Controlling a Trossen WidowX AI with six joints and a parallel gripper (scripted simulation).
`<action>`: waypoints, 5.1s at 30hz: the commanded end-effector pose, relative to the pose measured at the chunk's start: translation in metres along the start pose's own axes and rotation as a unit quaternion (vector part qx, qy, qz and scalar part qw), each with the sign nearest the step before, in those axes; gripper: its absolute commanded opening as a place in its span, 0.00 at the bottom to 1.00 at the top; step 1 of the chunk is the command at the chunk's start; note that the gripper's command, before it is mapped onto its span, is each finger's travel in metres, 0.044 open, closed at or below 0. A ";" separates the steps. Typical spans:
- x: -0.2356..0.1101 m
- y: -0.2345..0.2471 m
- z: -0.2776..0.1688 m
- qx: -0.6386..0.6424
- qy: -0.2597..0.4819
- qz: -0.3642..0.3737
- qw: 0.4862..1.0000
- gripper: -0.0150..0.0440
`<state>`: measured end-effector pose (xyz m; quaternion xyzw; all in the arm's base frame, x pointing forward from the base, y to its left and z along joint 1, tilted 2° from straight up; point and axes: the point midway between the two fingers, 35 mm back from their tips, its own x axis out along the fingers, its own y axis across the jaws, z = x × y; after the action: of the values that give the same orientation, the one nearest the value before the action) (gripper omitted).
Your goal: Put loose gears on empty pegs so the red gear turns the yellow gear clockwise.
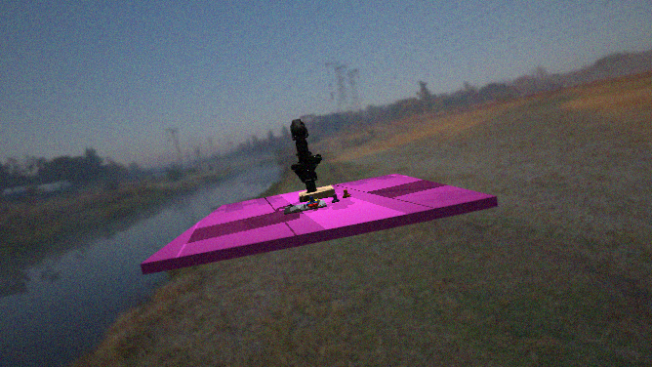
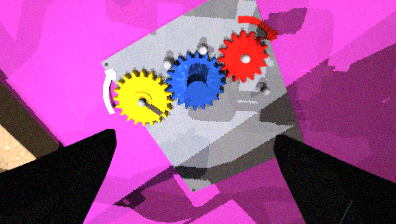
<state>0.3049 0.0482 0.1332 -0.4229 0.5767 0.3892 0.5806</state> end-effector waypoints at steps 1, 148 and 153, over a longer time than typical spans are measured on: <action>0.000 0.000 0.000 0.002 0.000 0.000 1.000 1.00; -0.044 0.223 0.165 0.002 -0.007 0.009 1.000 1.00; -0.044 0.223 0.165 0.002 -0.007 0.009 1.000 1.00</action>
<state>0.1508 0.2808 0.1638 -0.4162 0.5758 0.3961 0.5816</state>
